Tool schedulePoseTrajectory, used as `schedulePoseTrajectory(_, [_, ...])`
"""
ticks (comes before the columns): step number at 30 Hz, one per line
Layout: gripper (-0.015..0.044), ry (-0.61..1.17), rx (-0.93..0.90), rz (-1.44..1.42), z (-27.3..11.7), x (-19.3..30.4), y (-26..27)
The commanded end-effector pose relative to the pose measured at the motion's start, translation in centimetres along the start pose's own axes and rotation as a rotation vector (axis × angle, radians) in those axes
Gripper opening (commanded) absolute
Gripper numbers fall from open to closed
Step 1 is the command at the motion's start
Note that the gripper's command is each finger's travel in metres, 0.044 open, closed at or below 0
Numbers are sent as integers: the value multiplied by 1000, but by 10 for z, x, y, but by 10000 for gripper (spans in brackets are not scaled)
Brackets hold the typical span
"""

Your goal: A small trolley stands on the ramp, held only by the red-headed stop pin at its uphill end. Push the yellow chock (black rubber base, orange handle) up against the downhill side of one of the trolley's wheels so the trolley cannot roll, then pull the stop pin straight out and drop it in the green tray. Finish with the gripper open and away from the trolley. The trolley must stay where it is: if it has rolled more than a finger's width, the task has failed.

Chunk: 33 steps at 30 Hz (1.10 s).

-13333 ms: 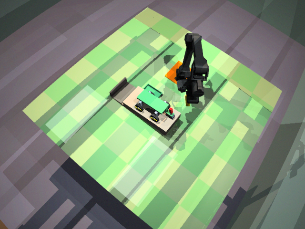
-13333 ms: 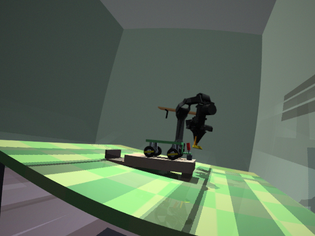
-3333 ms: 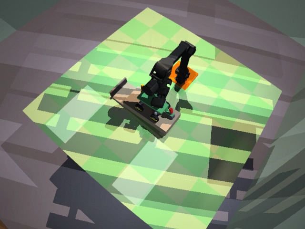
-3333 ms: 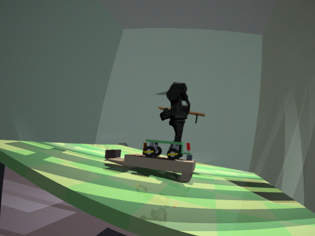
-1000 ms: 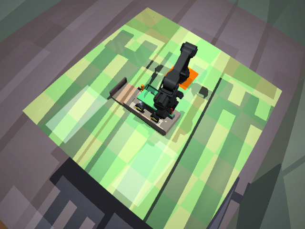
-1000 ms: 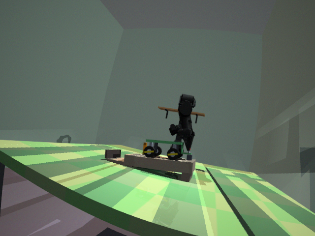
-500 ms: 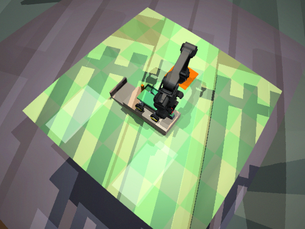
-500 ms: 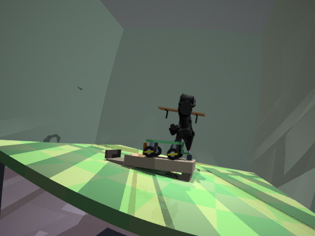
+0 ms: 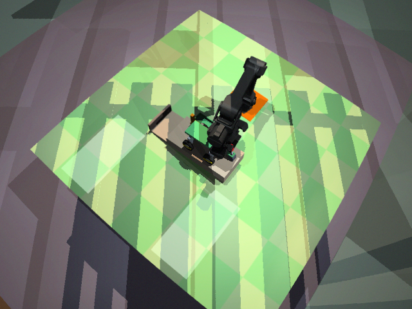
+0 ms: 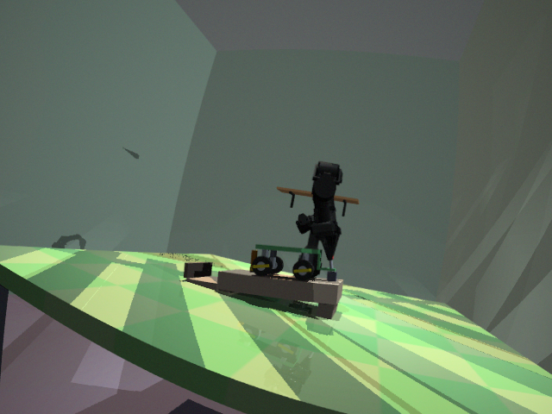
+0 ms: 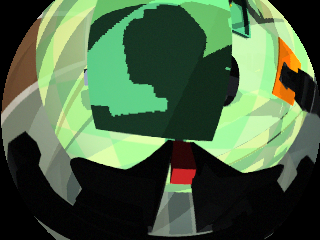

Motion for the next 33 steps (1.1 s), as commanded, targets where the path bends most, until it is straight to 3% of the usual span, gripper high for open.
schedulePoseTrajectory(1, [0,4,-6,-7,-5,1,0])
schedulePoseTrajectory(33, [0,3,-6,-7,-28,5,1])
Point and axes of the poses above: the point midway between the two fingers, 35 mm back from their tips, its own z axis out along the fingers, its own y axis across the jaws, x = y × z, the point moved 3 cm from there along -z, back along the fingers, and after that the axes turned 8 degrees about -z, right-handed, at the moved point
